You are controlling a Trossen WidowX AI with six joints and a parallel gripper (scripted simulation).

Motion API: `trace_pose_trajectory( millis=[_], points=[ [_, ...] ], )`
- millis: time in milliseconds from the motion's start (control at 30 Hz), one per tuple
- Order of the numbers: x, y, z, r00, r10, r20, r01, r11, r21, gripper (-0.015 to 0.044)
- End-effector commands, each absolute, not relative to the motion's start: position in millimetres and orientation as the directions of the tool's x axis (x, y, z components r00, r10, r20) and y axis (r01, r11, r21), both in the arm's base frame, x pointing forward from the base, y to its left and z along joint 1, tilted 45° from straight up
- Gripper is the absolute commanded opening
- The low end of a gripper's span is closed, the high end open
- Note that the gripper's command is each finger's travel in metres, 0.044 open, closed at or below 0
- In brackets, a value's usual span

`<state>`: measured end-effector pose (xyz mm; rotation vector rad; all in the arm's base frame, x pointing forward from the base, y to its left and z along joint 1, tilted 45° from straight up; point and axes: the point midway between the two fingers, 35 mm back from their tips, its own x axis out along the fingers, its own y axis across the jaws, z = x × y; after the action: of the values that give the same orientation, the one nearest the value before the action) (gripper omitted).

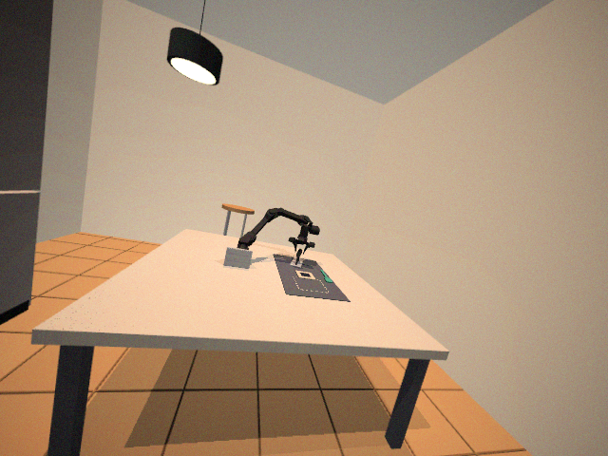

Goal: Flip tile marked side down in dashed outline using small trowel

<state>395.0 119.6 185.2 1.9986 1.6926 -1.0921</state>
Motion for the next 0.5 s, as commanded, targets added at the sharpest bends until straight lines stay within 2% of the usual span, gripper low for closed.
trace_pose_trajectory(
  millis=[0,367,467],
  points=[
    [394.5,120.0,185.0,0.013,0.707,-0.707,0.934,-0.26,-0.243,0.027],
    [394.6,118.8,186.2,0.012,0.707,-0.707,0.934,-0.26,-0.244,0.027],
    [394.1,101.1,202.8,0.009,0.707,-0.707,0.932,-0.263,-0.25,0.027]
  ],
)
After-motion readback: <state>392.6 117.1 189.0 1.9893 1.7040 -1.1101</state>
